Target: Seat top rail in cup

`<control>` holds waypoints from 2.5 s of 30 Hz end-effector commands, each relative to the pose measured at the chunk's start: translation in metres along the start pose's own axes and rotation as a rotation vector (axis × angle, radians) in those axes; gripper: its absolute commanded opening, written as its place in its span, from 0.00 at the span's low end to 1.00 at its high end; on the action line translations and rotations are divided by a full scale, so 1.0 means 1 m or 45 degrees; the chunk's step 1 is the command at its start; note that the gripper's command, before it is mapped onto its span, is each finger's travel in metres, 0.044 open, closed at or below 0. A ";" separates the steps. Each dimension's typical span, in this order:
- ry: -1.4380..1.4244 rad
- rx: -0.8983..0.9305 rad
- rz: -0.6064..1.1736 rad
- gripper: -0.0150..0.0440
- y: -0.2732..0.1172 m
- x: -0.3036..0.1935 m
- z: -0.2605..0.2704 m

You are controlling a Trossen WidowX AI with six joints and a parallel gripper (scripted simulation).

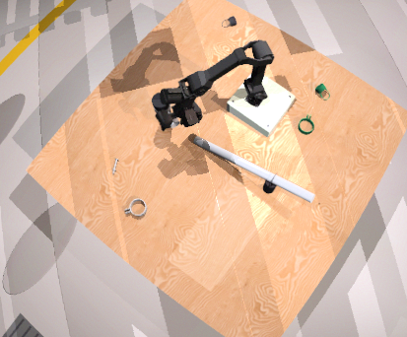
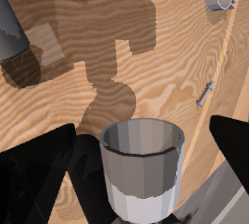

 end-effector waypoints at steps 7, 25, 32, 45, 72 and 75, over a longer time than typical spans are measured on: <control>0.006 0.012 0.004 0.87 0.009 0.000 0.004; -0.041 0.012 -0.023 0.25 0.007 0.000 0.007; -0.086 0.012 -0.049 0.25 0.006 -0.001 0.010; -0.162 0.012 -0.093 0.25 0.003 -0.002 0.016; -0.352 0.012 -0.202 0.25 -0.005 -0.008 0.029; -0.379 0.012 -0.217 0.25 -0.006 -0.009 0.031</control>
Point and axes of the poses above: the point midway between the two fingers, 35 mm back from their tips, its own y axis out along the fingers, its own z axis across the jaws, x = y × z, the point moved 2 cm from there along -y, back along the fingers, and after that the axes turned 1 degree about -y, right-handed, at the moved point
